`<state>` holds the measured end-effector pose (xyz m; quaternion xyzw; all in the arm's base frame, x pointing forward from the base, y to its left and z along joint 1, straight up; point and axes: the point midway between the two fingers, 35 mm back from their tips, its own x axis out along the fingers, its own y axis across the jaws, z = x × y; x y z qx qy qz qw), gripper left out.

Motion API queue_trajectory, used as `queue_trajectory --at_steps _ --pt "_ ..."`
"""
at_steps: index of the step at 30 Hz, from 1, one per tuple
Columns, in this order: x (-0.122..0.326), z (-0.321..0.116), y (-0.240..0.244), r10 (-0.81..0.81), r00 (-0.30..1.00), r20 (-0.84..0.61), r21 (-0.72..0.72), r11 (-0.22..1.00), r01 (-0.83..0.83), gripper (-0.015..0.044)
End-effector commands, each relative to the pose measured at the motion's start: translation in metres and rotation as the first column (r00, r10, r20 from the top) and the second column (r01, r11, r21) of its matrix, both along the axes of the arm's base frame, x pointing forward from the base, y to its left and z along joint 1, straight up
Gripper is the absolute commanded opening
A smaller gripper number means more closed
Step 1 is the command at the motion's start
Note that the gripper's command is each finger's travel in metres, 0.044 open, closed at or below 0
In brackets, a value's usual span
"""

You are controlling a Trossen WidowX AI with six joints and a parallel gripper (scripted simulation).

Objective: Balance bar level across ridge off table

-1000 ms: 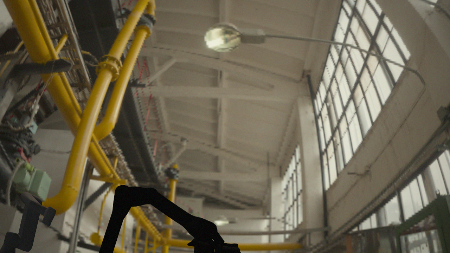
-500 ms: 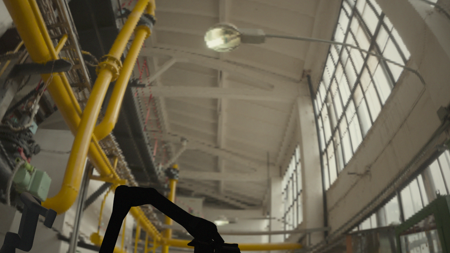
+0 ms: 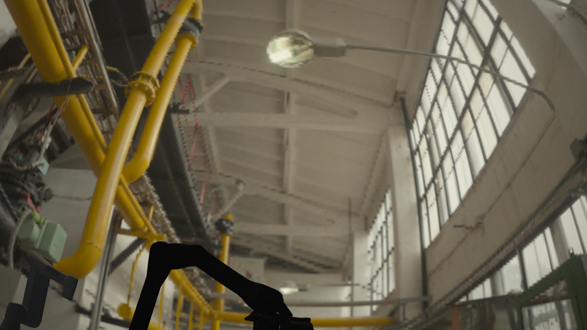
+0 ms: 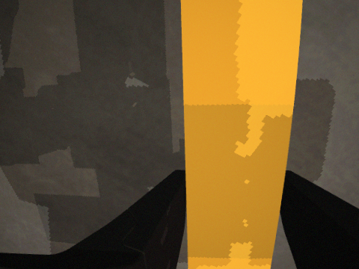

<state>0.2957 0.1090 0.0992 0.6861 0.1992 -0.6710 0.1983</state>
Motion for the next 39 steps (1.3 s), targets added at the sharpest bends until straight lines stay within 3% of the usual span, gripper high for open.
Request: queue_trajectory --at_steps 1,35,39 --pt "0.0 0.0 0.0 0.0 1.0 0.0 0.0 1.0 0.0 0.0169" --pt "0.0 0.0 0.0 0.0 1.0 0.0 0.0 1.0 0.0 0.0185" --pt "0.0 0.0 0.0 0.0 1.0 0.0 0.0 1.0 0.0 0.029"
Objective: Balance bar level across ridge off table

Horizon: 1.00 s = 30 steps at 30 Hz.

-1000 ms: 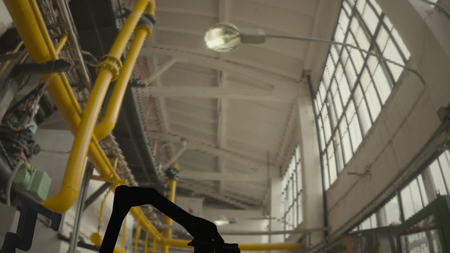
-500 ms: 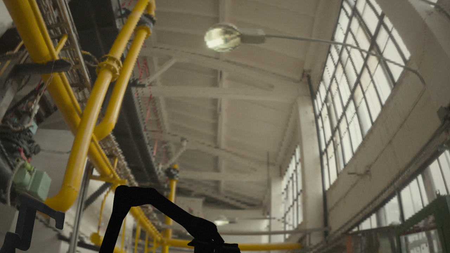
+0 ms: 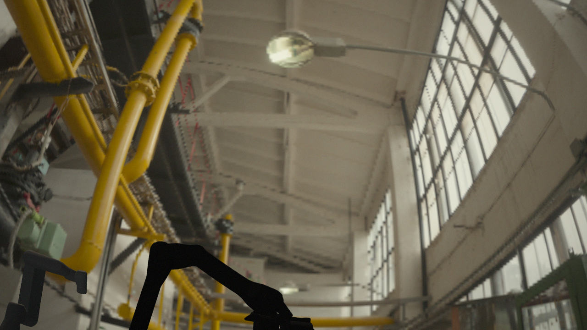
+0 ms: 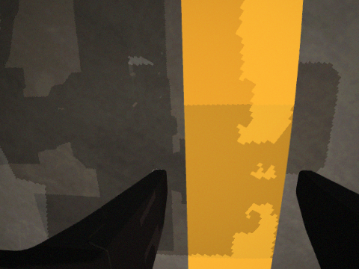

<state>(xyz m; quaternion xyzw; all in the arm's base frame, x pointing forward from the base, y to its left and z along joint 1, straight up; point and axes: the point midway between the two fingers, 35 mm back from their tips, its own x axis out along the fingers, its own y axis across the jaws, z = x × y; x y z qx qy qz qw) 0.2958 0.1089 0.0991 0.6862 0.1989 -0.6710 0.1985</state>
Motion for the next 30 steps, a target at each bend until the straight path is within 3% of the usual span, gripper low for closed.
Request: queue_trajectory --at_steps 1,6,10,18,30 --pt "0.0 0.0 0.0 0.0 1.0 0.0 0.001 1.0 0.0 0.0316" --pt "0.0 0.0 0.0 0.0 1.0 0.0 0.001 1.0 0.0 0.044" --pt "0.001 0.008 0.001 0.0 1.0 0.0 0.001 1.0 0.0 0.044" --pt "-0.002 0.098 -0.001 0.0 1.0 0.0 0.0 1.0 0.0 0.044" --pt "-0.002 0.1 -0.001 0.0 1.0 0.0 0.0 1.0 0.0 0.044"
